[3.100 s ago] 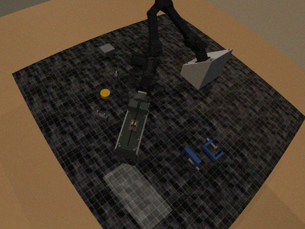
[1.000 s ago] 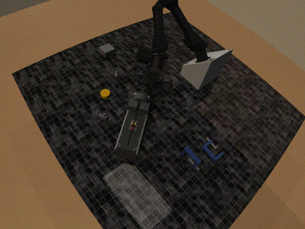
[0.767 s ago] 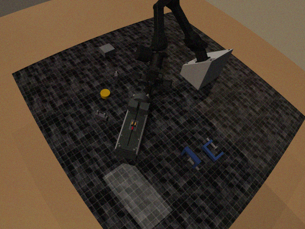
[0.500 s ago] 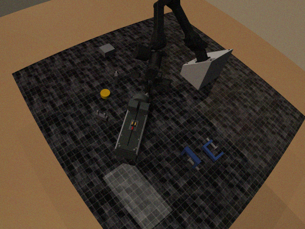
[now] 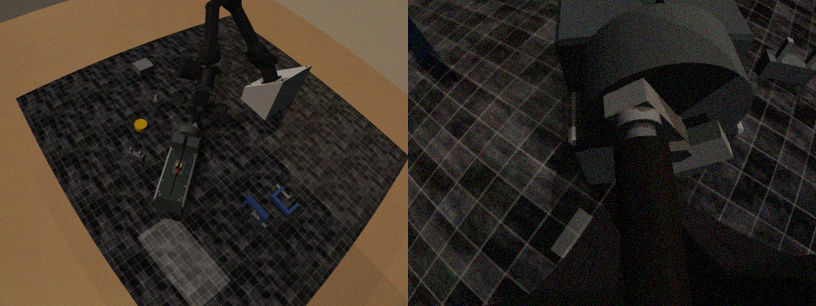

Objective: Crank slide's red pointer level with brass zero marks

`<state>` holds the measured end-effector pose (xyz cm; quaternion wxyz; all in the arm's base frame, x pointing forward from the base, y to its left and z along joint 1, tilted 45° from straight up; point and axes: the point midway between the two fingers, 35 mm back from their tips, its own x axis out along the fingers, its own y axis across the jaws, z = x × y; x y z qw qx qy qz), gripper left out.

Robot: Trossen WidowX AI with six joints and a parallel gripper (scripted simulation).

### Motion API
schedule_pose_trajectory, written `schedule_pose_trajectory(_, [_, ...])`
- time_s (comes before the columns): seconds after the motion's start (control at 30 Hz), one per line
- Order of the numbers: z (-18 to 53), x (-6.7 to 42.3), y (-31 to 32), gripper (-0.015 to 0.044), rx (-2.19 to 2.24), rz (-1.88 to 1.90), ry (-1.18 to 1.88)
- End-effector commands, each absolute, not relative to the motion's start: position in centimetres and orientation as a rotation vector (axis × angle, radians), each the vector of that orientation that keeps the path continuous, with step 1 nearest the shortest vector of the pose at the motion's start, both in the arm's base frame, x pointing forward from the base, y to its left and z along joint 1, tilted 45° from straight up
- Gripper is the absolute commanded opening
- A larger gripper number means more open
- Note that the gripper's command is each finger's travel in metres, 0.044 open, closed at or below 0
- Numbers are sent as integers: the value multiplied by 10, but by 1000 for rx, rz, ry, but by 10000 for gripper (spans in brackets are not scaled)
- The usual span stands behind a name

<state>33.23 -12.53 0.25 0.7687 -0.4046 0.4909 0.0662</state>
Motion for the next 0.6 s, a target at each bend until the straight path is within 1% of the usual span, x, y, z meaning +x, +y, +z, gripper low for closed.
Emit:
schedule_pose_trajectory(0.0, [11, 336, -127, 0, -882, 131, 1046])
schedule_pose_trajectory(0.57, [14, 338, -129, 0, -882, 131, 1046])
